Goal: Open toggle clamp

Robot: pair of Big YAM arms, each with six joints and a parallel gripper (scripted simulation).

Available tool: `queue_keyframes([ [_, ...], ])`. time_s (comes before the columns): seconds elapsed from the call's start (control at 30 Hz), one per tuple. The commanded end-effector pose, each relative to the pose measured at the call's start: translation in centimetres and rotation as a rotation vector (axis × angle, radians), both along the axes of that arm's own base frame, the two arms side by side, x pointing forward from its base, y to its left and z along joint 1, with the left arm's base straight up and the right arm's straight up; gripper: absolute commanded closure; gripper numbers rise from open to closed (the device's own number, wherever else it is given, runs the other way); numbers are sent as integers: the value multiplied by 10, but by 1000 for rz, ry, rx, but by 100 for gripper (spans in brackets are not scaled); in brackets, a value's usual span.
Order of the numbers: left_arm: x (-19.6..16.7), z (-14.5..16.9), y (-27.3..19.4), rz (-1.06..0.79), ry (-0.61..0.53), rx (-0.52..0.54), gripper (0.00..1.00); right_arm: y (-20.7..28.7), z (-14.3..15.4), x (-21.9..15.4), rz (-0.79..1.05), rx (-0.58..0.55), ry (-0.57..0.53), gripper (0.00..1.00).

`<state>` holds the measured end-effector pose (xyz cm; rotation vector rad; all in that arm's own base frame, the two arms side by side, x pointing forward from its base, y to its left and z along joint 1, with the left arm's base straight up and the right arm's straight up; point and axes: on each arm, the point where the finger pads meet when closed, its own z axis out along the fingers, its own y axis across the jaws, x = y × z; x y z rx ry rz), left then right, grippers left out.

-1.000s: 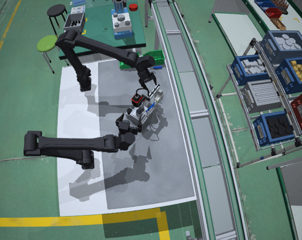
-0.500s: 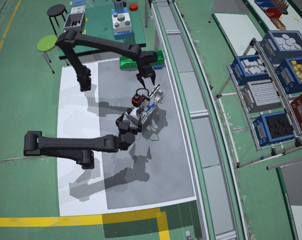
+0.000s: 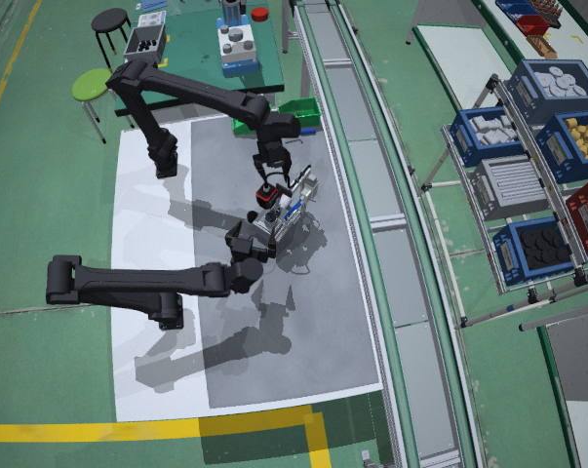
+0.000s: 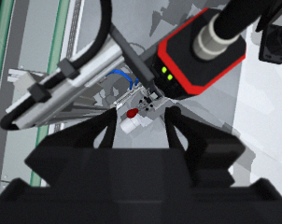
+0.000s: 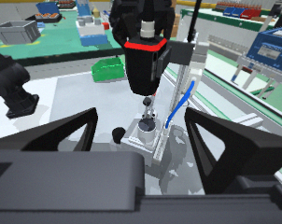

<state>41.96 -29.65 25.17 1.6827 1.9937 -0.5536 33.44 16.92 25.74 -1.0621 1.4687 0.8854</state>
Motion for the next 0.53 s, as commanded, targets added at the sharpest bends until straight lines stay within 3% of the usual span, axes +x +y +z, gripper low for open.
queue_keyframes([
  [0.0, 7, 6, -12, -15, -13, 4, 40, 0, 13, 4, 2, 3, -34, 0],
  [0.5, 10, 15, -7, -5, -32, -7, 40, 0, 13, 4, 2, 3, -34, 0],
])
